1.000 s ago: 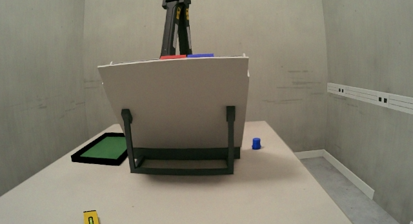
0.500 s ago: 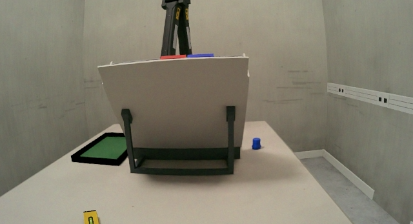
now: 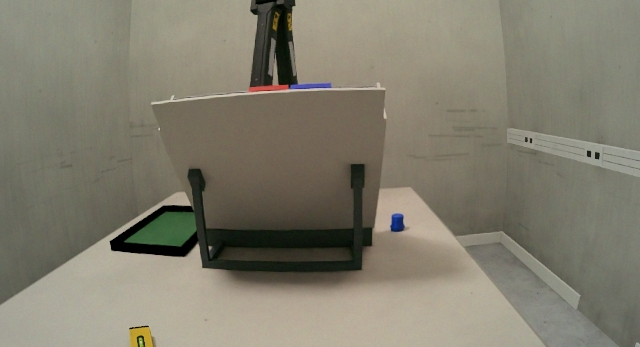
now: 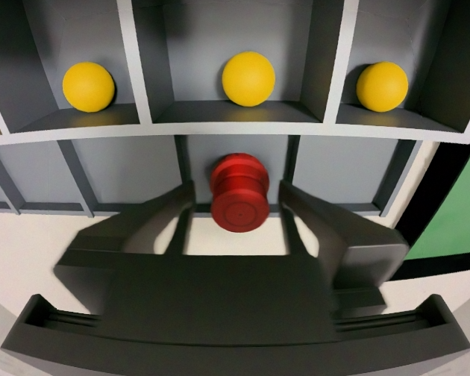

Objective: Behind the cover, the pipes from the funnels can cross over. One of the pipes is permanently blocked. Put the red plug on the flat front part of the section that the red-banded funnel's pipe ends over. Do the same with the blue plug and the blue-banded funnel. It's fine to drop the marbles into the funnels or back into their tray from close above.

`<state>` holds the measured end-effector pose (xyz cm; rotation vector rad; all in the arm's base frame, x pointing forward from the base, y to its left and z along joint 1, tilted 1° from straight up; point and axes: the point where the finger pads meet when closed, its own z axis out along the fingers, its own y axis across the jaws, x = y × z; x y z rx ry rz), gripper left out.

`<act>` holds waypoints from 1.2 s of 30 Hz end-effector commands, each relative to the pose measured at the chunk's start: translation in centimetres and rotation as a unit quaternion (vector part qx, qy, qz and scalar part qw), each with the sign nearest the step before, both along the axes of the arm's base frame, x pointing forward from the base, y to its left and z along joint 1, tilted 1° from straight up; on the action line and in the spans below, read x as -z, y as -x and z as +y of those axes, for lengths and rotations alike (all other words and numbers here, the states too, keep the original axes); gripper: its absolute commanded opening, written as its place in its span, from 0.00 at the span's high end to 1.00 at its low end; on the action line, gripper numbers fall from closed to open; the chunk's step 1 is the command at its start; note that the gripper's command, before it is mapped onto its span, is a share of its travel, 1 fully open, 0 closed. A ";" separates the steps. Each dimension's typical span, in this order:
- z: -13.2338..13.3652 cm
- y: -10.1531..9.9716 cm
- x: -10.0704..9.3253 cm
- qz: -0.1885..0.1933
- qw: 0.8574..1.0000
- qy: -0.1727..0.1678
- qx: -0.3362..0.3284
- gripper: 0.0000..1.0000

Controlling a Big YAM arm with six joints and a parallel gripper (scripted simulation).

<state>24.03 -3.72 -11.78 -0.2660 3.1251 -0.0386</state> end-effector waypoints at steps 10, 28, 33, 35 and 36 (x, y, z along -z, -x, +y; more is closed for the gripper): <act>0.0 -0.5 -0.1 -0.005 1.000 0.000 0.000 0.41; 0.0 -0.4 -0.1 -0.006 1.000 0.000 0.000 0.41; 0.0 -0.4 -1.8 -0.006 1.000 0.000 0.000 0.41; 0.0 -0.3 -3.5 -0.006 1.000 0.000 0.000 0.41; 0.0 -0.3 -4.4 -0.006 1.000 0.000 0.000 0.41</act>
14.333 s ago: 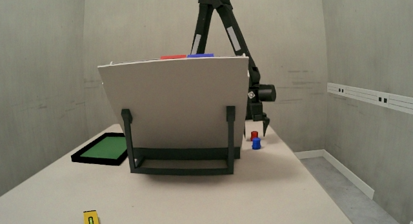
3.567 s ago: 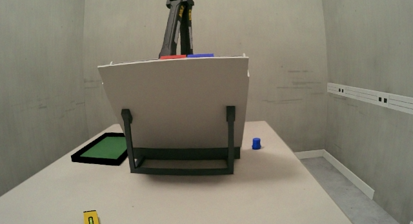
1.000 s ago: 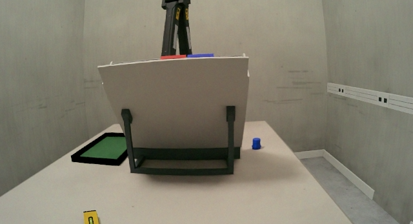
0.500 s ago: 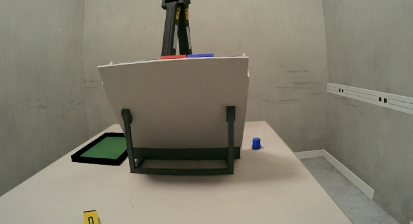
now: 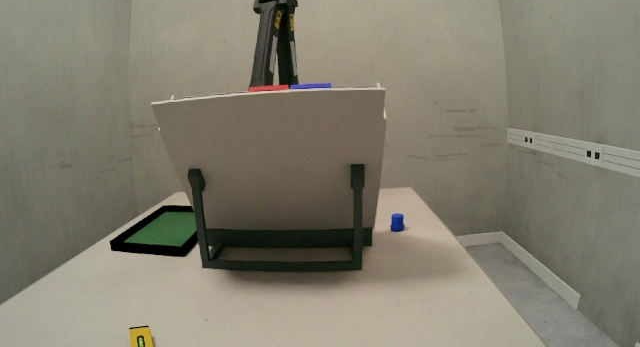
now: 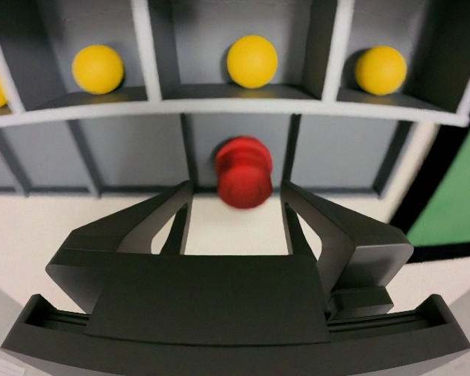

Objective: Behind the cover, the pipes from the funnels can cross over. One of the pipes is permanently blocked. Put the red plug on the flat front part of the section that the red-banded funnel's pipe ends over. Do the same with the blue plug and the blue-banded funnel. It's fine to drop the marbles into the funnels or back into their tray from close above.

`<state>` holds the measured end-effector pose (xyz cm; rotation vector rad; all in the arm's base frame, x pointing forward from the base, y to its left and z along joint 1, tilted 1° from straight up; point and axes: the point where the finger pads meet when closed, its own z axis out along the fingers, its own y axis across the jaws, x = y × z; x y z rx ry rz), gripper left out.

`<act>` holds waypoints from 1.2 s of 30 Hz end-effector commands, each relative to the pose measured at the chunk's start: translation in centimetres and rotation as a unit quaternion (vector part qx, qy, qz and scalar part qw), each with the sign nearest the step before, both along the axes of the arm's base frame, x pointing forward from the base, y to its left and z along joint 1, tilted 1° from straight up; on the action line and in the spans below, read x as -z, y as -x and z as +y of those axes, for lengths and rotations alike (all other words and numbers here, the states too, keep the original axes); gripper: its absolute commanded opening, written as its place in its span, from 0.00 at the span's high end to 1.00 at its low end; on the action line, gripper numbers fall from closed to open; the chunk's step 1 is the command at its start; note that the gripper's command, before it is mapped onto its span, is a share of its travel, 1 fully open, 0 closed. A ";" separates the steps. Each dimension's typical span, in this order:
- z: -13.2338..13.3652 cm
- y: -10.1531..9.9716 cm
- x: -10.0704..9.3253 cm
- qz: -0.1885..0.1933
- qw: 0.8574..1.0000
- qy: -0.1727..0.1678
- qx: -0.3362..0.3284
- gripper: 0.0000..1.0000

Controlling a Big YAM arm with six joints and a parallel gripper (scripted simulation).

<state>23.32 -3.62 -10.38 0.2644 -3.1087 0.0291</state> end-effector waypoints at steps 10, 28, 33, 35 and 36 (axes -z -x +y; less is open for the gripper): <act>0.0 -0.8 -11.5 -0.019 1.000 0.002 0.000 0.41; 0.0 -1.0 -11.5 -0.011 1.000 0.001 0.000 0.41; 0.0 -0.9 -11.6 -0.008 1.000 0.001 0.000 0.41; 0.0 -0.9 -11.6 -0.007 1.000 0.000 0.000 0.41; 0.0 -0.9 -11.6 -0.006 1.000 0.000 0.000 0.41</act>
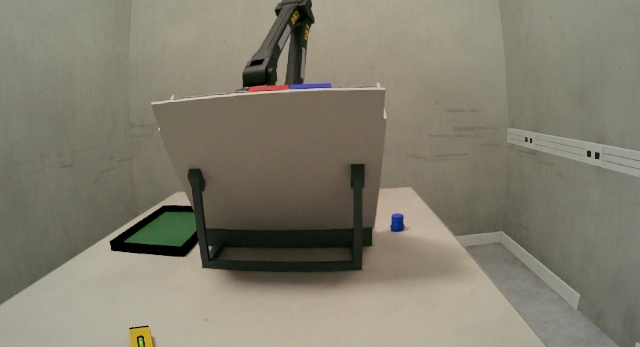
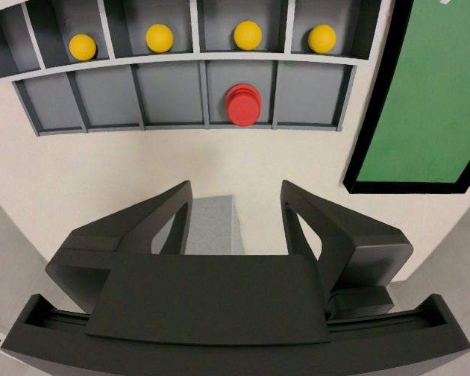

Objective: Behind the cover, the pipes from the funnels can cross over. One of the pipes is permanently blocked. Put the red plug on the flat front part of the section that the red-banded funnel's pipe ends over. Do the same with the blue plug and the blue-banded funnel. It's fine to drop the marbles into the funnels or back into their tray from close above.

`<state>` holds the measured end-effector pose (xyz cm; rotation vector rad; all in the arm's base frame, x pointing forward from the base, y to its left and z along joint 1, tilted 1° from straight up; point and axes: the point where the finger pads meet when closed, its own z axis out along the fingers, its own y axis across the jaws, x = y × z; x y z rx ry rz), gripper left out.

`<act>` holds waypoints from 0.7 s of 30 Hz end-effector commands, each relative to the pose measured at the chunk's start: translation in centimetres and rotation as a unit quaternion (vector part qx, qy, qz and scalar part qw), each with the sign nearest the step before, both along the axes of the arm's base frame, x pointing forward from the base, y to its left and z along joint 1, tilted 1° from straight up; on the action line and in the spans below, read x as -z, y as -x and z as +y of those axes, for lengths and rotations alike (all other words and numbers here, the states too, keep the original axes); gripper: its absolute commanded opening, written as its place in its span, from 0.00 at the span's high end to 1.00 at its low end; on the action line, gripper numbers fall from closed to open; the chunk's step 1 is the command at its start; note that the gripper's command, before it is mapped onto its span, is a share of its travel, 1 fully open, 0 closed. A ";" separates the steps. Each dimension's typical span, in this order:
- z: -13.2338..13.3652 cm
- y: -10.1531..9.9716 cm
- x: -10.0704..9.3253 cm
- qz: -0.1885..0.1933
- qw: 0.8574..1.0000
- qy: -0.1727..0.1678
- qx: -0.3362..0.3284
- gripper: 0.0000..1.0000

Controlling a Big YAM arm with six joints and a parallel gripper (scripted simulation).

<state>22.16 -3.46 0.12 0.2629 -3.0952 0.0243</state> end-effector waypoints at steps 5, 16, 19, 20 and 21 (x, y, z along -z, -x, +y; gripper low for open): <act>-0.1 -2.1 -1.1 -0.010 1.000 0.001 0.000 0.41; -0.1 -2.1 -1.1 -0.006 1.000 0.000 0.000 0.41; -0.1 -2.1 -1.1 -0.005 1.000 0.000 0.000 0.41; -0.1 -2.1 -1.1 -0.005 1.000 0.000 0.000 0.41; -0.1 -2.1 -1.1 -0.005 1.000 0.000 0.000 0.41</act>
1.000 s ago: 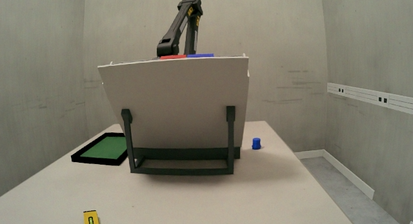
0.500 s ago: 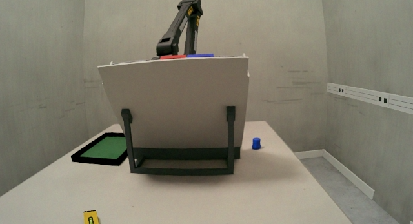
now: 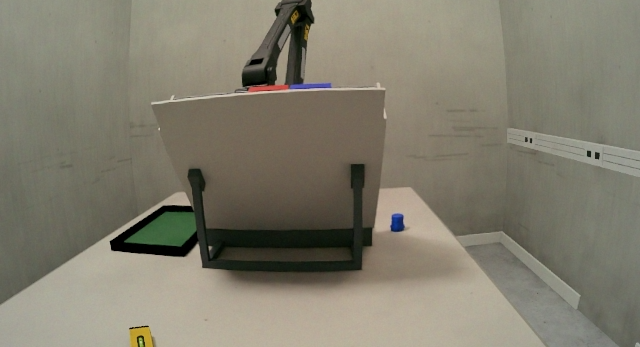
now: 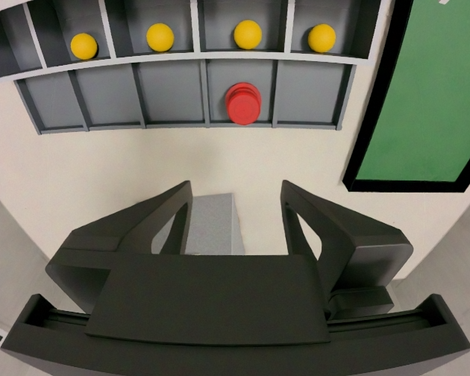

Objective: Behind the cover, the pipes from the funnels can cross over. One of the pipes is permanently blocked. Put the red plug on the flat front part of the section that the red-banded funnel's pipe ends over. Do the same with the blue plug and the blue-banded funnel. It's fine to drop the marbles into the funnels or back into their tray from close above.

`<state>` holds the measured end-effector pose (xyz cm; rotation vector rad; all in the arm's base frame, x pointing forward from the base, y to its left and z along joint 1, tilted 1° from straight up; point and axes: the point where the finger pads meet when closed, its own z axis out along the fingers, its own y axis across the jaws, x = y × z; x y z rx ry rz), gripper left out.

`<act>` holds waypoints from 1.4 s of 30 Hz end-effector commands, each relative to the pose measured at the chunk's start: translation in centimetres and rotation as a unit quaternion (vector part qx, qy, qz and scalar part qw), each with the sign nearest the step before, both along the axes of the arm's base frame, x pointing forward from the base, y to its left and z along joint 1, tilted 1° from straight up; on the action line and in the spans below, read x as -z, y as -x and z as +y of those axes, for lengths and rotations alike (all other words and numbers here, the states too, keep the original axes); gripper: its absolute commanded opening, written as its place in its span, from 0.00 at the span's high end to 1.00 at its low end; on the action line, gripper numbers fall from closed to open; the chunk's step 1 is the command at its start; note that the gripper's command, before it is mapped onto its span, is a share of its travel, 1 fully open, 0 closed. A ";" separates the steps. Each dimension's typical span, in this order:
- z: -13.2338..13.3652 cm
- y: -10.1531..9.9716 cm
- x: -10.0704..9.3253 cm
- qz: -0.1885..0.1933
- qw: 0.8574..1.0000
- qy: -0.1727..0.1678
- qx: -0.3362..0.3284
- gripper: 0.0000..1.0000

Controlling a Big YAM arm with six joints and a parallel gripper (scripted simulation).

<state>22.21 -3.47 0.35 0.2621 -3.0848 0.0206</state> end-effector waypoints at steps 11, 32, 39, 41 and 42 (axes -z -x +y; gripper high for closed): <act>-0.1 -2.0 -0.9 -0.008 1.000 0.001 0.000 0.41; -0.1 -2.6 -1.1 -0.003 1.000 0.000 0.000 0.41; -0.1 -3.0 -1.2 -0.002 1.000 0.000 0.000 0.41; -0.1 -3.0 -1.3 -0.004 1.000 0.000 0.000 0.41; -0.1 -3.1 -1.3 -0.006 1.000 0.000 0.000 0.41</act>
